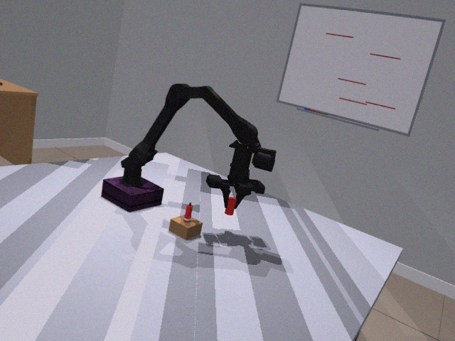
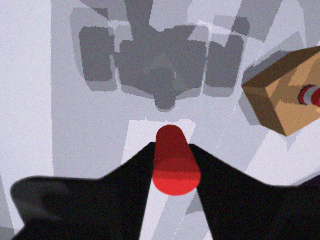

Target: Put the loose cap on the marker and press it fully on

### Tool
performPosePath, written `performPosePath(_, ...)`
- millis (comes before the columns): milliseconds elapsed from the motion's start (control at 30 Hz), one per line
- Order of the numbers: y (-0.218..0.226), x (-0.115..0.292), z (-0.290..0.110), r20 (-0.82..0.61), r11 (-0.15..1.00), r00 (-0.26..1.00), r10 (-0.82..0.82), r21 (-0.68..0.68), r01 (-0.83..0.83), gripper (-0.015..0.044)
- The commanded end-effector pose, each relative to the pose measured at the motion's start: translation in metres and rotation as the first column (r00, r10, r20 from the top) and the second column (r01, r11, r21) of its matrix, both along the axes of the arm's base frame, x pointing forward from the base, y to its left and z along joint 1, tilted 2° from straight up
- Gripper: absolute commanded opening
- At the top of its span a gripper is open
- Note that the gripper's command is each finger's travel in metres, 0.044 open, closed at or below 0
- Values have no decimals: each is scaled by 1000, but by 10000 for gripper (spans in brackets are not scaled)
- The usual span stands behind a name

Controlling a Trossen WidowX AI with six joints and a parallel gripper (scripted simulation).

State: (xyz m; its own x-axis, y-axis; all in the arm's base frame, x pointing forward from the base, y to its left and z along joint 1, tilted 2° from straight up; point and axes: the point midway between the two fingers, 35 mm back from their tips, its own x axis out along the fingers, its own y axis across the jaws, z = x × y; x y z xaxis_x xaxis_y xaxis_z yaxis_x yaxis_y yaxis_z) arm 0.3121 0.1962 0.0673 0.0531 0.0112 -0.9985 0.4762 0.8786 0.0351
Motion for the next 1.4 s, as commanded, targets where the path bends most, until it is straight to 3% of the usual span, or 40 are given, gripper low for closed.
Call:
performPosePath(0, -13, 2, 8, 7, 1000, 1000, -5, 1, 5, 0)
performPosePath(1133, -149, -28, 57, 5, 1000, 1000, -3, -14, 3, 0)
performPosePath(1367, -154, -31, 56, 5, 1000, 1000, -3, -15, 3, 0)
